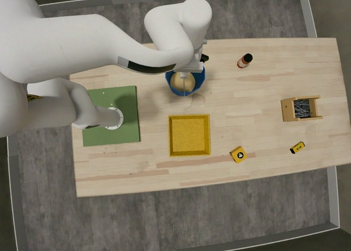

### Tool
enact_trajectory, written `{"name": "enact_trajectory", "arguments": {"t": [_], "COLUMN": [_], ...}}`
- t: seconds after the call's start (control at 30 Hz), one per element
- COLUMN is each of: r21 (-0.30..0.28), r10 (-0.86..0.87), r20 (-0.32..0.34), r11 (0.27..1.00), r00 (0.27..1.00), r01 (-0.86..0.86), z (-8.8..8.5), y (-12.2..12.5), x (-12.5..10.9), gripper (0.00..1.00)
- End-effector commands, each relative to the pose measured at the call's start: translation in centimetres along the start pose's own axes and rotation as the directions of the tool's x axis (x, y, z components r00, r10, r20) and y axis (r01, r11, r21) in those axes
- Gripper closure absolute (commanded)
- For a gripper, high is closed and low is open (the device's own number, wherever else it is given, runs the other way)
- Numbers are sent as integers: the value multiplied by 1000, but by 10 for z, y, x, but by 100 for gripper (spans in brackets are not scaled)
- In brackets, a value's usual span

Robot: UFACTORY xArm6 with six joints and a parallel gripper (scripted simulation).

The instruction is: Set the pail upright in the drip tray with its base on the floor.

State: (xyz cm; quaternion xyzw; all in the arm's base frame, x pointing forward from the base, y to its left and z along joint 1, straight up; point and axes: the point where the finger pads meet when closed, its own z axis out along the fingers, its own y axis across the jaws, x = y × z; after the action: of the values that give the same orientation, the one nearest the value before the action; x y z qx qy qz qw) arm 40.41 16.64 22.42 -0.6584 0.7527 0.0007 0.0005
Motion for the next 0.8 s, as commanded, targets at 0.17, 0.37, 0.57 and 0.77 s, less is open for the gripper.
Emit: {"name": "enact_trajectory", "arguments": {"t": [0.17, 0.37, 0.57, 0.77], "r21": [4, 4, 4, 4], "r10": [0, 0, 0, 0], "r20": [2, 2, 2, 2], "r11": [1000, 1000, 1000, 1000], "r00": [1000, 1000, 1000, 1000], "r01": [0, 0, 0, 0], "z": [0, 0, 0, 0], "y": [-1, -1, -1, -1], "x": [-1, -1, -1, -1], "gripper": [0, 0, 100, 100]}}
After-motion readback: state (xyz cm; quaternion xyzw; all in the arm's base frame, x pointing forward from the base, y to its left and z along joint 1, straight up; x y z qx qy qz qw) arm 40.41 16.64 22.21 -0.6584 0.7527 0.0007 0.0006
